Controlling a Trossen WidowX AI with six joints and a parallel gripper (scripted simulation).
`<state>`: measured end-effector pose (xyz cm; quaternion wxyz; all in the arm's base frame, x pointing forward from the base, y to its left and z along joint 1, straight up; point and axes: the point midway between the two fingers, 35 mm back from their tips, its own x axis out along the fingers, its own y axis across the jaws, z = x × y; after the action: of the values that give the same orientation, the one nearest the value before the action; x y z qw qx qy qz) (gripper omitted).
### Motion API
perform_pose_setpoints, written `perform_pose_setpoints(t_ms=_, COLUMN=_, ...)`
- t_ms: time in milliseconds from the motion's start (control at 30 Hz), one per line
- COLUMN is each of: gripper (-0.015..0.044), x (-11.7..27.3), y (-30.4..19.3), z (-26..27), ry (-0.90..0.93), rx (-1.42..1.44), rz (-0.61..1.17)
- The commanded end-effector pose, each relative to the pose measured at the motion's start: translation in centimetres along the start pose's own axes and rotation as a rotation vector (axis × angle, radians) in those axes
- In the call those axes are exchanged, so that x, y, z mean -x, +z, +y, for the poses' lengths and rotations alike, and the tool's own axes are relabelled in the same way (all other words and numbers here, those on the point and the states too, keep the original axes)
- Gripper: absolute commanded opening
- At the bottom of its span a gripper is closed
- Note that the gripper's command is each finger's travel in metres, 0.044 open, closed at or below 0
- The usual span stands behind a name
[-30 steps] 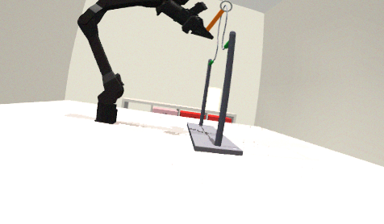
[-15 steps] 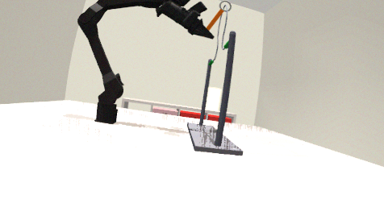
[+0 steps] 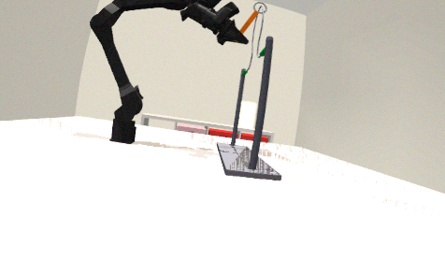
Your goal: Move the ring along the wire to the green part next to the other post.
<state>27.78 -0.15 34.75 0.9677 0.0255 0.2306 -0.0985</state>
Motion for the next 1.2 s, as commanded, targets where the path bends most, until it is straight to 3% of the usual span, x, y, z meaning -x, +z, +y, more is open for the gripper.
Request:
perform_pose_setpoints(t_ms=0, gripper=-0.0150, x=-0.1, y=0.0, z=-0.3, ry=-0.033, rx=0.057, rz=-0.008)
perform_pose_setpoints(t_ms=1167, gripper=-0.0150, x=-0.1, y=0.4, z=-2.0, ry=-0.248, rx=0.472, rz=-0.065)
